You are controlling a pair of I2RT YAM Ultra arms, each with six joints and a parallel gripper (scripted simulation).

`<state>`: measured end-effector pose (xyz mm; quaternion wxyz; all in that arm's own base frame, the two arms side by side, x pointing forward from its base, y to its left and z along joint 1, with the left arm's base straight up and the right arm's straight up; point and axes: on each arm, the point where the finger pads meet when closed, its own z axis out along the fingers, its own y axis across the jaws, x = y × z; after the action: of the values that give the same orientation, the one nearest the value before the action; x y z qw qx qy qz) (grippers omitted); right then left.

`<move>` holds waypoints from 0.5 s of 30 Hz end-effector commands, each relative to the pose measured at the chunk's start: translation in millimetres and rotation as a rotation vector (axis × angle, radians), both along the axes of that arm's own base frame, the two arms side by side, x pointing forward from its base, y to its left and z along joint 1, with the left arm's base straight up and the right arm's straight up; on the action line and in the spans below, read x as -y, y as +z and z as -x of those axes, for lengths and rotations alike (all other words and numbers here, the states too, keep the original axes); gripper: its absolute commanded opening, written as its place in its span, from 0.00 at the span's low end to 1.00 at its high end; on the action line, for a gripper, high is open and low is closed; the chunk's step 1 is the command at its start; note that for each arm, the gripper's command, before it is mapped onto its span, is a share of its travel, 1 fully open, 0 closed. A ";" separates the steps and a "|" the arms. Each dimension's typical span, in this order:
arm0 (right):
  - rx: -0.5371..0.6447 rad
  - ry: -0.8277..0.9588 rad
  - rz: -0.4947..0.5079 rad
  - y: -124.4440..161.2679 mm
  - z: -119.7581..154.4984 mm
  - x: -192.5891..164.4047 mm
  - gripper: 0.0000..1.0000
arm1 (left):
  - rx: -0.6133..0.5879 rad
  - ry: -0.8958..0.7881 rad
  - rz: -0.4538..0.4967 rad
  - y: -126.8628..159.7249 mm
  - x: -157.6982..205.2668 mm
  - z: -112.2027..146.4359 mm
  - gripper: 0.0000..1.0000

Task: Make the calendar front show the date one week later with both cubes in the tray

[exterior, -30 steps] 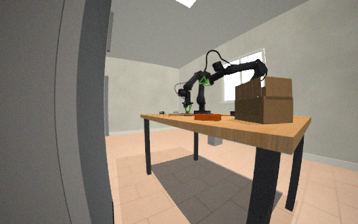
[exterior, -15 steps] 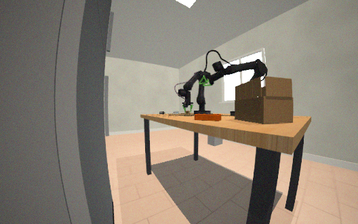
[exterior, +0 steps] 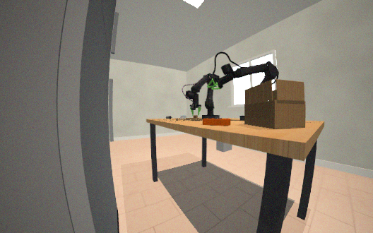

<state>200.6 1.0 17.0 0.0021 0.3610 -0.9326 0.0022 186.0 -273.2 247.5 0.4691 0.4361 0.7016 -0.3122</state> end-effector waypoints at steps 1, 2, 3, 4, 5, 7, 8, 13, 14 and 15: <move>0.031 0.012 -0.016 17.1 -8.2 -2.3 0.64 | 0.044 -0.003 0.046 18.0 -0.4 -1.2 1.00; 0.040 0.008 -0.015 22.1 -9.9 -0.6 0.64 | 0.044 -0.003 0.046 18.0 -0.4 -1.2 1.00; 0.040 0.009 -0.015 27.4 -10.0 -0.3 0.64 | 0.044 -0.003 0.046 18.0 -0.4 -1.2 1.00; 0.040 0.009 -0.006 34.5 -9.9 1.3 0.64 | 0.044 -0.003 0.046 18.0 -0.4 -1.2 1.00; 0.040 0.009 -0.006 39.9 -9.7 1.3 0.64 | 0.044 -0.003 0.046 18.0 -0.4 -1.2 1.00; 0.040 0.009 -0.006 54.5 -9.2 1.3 0.64 | 0.044 -0.003 0.046 18.0 -0.4 -1.2 1.00; 0.040 0.007 -0.006 62.9 -8.7 1.2 0.64 | 0.044 -0.003 0.046 18.0 -0.4 -1.2 1.00; 0.031 0.007 -0.006 79.1 -5.5 1.9 0.64 | 0.044 -0.003 0.046 18.0 -0.4 -1.2 1.00; -0.003 0.005 -0.007 72.9 0.3 2.5 0.64 | 0.044 -0.003 0.046 18.0 -0.4 -1.2 1.00; 0.003 0.004 -0.007 70.9 -1.8 2.9 0.64 | 0.044 -0.003 0.046 18.0 -0.4 -1.2 1.00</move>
<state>212.9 1.1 78.4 -0.0129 0.3668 -0.9302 0.0081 186.0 -273.2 247.5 0.4691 0.4361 0.7016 -0.3122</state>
